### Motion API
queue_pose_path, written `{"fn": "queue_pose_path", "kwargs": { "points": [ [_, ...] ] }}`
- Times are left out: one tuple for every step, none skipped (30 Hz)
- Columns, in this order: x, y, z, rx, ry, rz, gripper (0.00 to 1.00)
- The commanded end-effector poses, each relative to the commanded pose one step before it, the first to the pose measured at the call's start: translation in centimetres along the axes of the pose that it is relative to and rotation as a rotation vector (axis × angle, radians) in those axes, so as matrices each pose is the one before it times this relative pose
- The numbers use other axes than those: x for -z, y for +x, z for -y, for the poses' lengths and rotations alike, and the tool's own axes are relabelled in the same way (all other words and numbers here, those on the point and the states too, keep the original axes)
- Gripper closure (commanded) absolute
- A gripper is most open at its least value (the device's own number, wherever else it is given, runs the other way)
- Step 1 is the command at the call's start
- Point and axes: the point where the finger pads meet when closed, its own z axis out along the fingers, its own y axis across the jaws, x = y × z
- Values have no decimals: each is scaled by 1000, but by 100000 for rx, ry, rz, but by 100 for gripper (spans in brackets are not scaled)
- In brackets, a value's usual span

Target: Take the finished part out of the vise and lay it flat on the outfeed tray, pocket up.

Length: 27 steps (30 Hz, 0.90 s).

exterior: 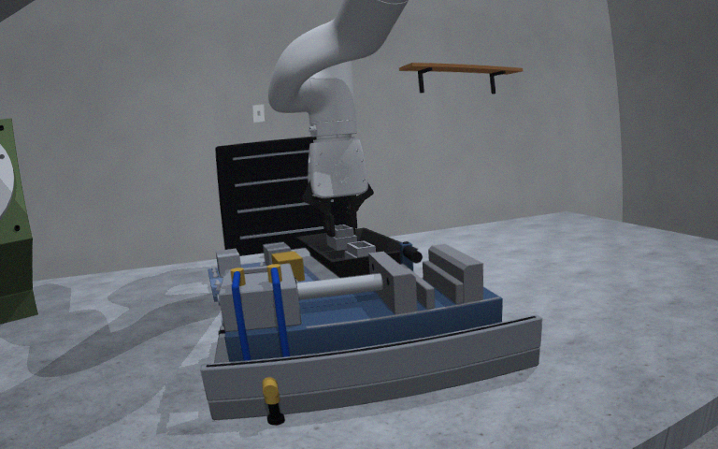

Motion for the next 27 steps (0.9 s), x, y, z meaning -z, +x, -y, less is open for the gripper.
{"fn": "queue_pose_path", "kwargs": {
  "points": [
    [89,27,-66,-49,-124,-84,100],
    [0,0,0,0,0,0,100],
    [0,0,0,0,0,0,100],
    [0,0,0,0,0,0,100],
    [0,0,0,0,0,0,100],
    [0,0,0,0,0,0,100],
    [0,0,0,0,0,0,100],
    [-1,0,0,0,0,0,100],
    [-2,0,0,0,0,0,100],
    [-4,0,0,0,0,0,100],
    [-7,0,0,0,0,0,100],
    [-10,0,0,0,0,0,100],
    [0,0,0,0,0,0,100],
    [0,0,0,0,0,0,100],
    [-13,0,0,0,0,0,100],
    [-17,0,0,0,0,0,100],
    [-20,0,0,1,0,0,100],
    [-24,0,0,1,0,0,100],
    [-28,0,0,1,0,0,100],
    [-31,0,0,1,0,0,100],
    [-35,0,0,1,0,0,100],
    [-38,0,0,1,0,0,100],
    [-41,0,0,1,0,0,100],
    [-44,0,0,1,0,0,100],
    [-47,0,0,1,0,0,100],
    [-49,0,0,1,0,0,100],
    [-51,0,0,1,0,0,100]
  ]
}}
